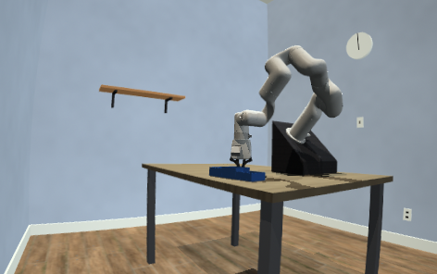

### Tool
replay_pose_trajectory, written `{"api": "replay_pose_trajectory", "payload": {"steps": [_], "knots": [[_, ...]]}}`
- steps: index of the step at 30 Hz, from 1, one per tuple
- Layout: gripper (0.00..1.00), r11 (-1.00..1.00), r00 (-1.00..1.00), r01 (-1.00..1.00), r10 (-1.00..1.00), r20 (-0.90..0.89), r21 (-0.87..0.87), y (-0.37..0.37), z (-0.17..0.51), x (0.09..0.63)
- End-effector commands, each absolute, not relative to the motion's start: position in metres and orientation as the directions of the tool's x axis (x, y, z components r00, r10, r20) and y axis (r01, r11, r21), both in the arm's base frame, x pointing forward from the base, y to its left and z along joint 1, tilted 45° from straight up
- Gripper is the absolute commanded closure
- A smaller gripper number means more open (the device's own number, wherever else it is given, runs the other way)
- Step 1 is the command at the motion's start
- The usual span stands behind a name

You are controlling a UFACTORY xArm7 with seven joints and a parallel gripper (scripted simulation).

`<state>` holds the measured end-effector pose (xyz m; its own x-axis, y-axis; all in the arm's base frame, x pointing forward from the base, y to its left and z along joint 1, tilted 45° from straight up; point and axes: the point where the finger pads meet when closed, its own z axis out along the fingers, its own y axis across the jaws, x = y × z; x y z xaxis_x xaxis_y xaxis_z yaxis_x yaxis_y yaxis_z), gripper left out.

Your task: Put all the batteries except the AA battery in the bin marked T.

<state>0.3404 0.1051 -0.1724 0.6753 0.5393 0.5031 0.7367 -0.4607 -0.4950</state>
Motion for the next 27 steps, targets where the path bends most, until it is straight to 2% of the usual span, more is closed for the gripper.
{"api": "replay_pose_trajectory", "payload": {"steps": [1, 27], "knots": [[1.00, -0.464, 0.676, 0.737, 0.539, 0.503, -0.492, 0.103, -0.172, 0.342], [1.00, -0.464, 0.676, 0.737, 0.539, 0.503, -0.492, 0.063, -0.132, 0.344]]}}
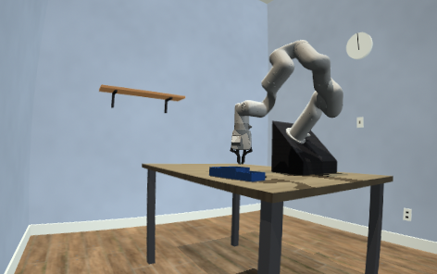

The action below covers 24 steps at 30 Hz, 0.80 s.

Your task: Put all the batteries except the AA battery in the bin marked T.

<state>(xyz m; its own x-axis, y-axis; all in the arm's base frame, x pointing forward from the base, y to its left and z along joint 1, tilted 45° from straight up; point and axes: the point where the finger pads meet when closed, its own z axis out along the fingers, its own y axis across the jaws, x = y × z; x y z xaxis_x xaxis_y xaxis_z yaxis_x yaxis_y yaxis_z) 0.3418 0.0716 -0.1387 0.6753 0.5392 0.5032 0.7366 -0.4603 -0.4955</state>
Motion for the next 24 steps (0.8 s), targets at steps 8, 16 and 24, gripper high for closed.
{"api": "replay_pose_trajectory", "payload": {"steps": [8, 16, 24], "knots": [[1.00, -0.464, 0.676, 0.737, 0.539, 0.503, -0.492, 0.061, -0.130, 0.344], [1.00, -0.464, 0.676, 0.737, 0.539, 0.503, -0.492, 0.061, -0.130, 0.344], [1.00, -0.464, 0.676, 0.737, 0.539, 0.503, -0.492, 0.062, -0.120, 0.360]]}}
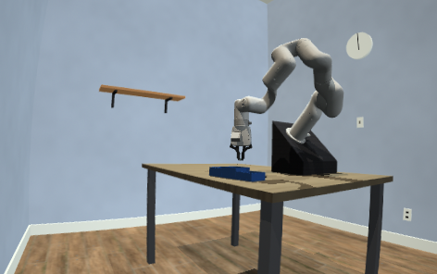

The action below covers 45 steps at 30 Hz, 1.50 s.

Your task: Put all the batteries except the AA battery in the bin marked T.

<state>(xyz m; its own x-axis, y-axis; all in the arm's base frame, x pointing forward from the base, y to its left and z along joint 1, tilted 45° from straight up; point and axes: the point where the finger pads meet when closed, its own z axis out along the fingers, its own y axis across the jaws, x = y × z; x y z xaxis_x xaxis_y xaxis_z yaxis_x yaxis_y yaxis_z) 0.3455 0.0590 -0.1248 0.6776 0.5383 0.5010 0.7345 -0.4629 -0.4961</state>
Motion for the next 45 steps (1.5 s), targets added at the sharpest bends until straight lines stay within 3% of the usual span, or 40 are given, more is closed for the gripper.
{"api": "replay_pose_trajectory", "payload": {"steps": [1, 13, 24, 25, 39, 45], "knots": [[1.00, -0.464, 0.676, 0.737, 0.539, 0.503, -0.492, 0.064, -0.118, 0.365], [1.00, -0.464, 0.676, 0.737, 0.538, 0.504, -0.492, 0.081, -0.103, 0.413], [1.00, -0.245, 0.372, 0.928, 0.668, 0.644, -0.282, 0.098, -0.088, 0.462], [1.00, -0.175, 0.275, 0.961, 0.689, 0.670, -0.215, 0.100, -0.086, 0.468], [1.00, 0.136, -0.160, 0.987, 0.699, 0.697, 0.090, 0.107, -0.081, 0.487], [1.00, 0.151, -0.182, 0.983, 0.695, 0.696, 0.107, 0.107, -0.081, 0.486]]}}
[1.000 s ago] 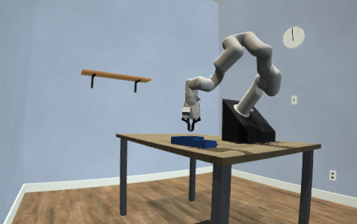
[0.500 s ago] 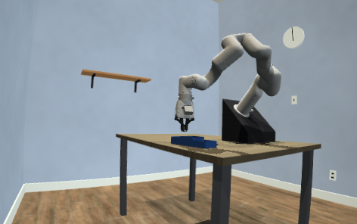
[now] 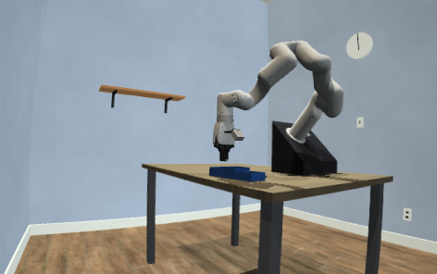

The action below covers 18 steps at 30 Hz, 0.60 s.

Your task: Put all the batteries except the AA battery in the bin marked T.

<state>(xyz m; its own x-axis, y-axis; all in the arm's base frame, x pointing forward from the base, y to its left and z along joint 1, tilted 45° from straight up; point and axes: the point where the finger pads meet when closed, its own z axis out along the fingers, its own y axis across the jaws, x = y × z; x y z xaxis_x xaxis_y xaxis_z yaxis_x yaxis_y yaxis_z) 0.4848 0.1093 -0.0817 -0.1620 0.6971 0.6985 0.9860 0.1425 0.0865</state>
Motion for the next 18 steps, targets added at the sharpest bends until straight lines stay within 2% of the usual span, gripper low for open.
{"api": "replay_pose_trajectory", "payload": {"steps": [1, 18], "knots": [[1.00, 0.151, -0.182, 0.983, 0.695, 0.696, 0.107, 0.1069, -0.0808, 0.4864], [1.00, 0.151, -0.182, 0.983, 0.695, 0.696, 0.107, 0.1153, -0.0894, 0.4857]]}}
